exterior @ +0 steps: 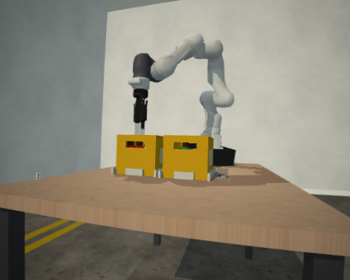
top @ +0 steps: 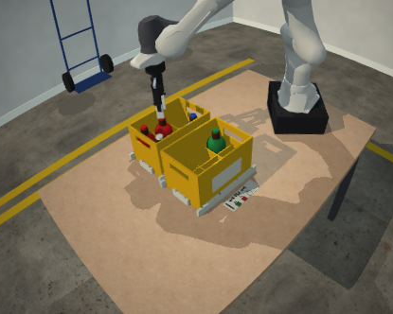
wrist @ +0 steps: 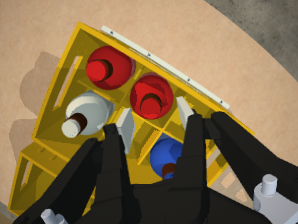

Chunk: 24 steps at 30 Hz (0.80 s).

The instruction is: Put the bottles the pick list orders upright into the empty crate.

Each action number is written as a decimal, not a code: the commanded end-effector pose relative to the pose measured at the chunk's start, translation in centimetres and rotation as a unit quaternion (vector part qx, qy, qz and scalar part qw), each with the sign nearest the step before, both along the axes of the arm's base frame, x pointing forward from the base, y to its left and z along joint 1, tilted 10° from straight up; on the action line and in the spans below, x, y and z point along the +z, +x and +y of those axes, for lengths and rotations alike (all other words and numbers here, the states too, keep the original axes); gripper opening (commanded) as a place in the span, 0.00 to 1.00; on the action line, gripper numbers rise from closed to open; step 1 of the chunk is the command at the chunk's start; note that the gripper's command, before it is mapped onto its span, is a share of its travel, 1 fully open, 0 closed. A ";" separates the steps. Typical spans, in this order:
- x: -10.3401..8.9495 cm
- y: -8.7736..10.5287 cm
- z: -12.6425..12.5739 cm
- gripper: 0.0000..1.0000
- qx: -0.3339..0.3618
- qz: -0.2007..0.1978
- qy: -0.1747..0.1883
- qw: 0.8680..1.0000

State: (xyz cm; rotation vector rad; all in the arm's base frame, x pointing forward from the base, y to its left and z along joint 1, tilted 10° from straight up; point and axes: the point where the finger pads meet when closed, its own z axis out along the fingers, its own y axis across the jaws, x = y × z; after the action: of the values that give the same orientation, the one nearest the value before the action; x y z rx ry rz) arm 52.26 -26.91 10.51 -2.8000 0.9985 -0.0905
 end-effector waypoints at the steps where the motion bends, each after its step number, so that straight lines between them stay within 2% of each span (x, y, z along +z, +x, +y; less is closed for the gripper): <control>1: -0.6 0.2 0.1 0.38 0.003 -0.003 -0.001 1.000; 24: -3.3 0.5 0.5 0.38 0.003 -0.003 -0.001 1.000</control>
State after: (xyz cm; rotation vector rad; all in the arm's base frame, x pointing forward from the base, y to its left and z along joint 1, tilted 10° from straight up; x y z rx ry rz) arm 52.61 -26.45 7.61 -2.8000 0.9975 -0.0888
